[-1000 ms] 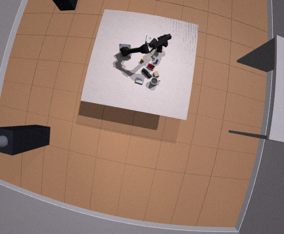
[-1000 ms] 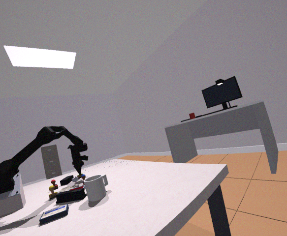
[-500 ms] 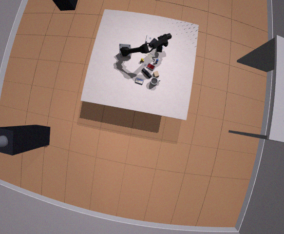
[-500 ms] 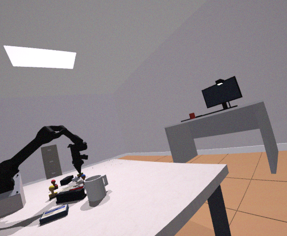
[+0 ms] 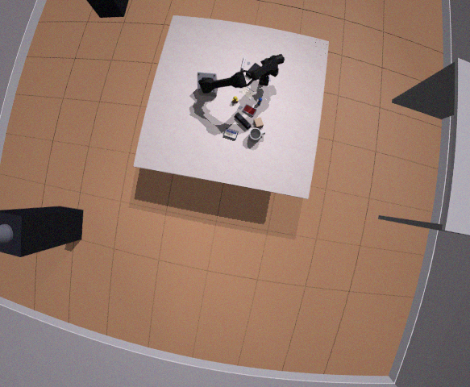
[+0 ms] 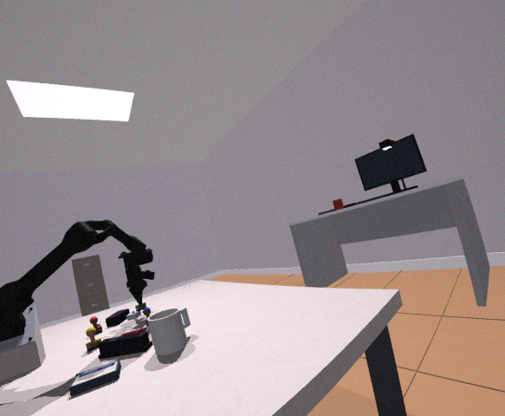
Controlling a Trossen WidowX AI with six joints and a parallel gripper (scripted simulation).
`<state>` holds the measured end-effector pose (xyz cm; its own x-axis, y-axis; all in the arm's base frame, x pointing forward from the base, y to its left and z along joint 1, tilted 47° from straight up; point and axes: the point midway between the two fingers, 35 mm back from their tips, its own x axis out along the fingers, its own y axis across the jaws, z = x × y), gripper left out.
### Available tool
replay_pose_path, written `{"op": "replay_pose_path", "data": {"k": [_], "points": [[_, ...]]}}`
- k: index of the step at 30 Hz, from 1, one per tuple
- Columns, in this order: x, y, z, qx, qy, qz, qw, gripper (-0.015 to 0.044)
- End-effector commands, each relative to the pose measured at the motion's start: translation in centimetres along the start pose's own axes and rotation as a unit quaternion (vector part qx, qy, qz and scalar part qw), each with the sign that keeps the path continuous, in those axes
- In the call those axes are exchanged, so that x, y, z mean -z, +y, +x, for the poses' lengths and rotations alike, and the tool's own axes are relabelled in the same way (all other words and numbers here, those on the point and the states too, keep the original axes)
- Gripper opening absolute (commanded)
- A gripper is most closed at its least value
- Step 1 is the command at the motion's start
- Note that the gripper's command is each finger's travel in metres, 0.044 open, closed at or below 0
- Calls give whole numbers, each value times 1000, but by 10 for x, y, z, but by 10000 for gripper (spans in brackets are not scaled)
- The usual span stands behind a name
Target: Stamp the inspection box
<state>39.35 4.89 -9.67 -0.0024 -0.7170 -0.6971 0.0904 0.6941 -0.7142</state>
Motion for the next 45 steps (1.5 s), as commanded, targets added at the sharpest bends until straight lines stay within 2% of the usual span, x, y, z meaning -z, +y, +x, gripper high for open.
{"op": "replay_pose_path", "data": {"k": [1, 45], "points": [[0, 0, -3, -2, 1, 3, 1000, 0], [1, 0, -24, -2, 1, 3, 1000, 0]]}}
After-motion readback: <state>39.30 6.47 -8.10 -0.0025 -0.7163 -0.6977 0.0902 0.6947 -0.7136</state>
